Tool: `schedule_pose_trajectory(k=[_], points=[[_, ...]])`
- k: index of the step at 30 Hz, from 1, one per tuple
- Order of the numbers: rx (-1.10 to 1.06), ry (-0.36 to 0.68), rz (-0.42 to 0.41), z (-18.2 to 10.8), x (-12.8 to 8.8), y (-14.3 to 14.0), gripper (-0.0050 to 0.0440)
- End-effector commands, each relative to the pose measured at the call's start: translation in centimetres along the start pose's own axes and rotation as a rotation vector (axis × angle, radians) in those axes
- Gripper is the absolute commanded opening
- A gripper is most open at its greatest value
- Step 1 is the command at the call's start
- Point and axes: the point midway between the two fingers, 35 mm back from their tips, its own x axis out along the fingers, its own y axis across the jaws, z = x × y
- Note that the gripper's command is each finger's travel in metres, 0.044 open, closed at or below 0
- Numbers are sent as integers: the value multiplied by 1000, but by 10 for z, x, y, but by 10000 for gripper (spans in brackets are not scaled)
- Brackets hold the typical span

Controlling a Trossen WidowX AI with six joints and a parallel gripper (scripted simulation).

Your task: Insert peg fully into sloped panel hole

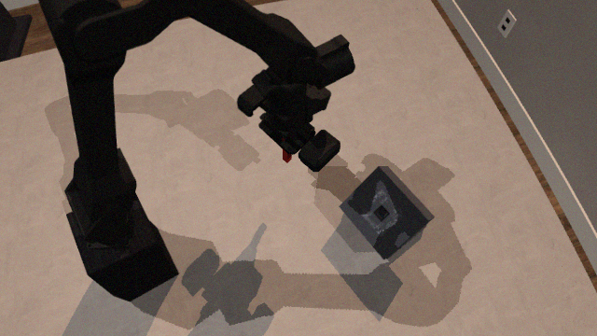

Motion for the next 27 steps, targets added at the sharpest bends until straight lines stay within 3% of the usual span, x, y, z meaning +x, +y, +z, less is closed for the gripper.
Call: schedule_pose_trajectory(k=[1, 27], points=[[0, -32, -4, 7, -11, -15, 0], [0, -29, -8, -9, -30, -88, 0]])
